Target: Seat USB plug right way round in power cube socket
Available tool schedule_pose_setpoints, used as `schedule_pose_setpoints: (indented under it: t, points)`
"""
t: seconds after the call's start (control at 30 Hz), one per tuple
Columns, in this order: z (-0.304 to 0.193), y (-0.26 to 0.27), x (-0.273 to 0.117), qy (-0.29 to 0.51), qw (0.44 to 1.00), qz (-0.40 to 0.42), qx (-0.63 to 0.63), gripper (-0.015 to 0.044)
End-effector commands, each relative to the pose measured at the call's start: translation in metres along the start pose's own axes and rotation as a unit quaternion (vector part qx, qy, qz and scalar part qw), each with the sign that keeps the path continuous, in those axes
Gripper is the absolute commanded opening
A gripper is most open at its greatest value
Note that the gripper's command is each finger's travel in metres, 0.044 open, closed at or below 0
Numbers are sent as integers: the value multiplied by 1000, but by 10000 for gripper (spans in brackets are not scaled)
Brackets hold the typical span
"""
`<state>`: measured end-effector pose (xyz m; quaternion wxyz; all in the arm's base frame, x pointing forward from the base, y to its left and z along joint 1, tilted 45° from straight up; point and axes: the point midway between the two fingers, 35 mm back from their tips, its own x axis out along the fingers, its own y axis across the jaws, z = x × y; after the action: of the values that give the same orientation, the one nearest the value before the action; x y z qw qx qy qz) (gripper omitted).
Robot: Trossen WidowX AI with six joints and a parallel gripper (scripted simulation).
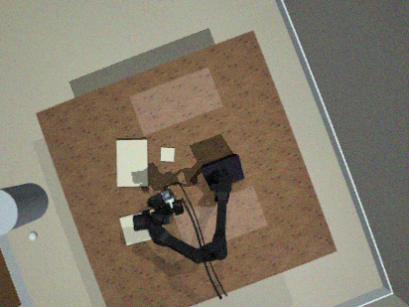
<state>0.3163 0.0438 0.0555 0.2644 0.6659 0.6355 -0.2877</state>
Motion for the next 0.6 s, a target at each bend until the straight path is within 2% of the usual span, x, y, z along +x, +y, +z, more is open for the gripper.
schedule_pose_setpoints:
  t: [0.0, 0.57]
  points:
    - [1, 0, 1, -3, 1000, 0, 1, 0]
    - [2, 0, 3, -7, 1000, 0, -2, 0]
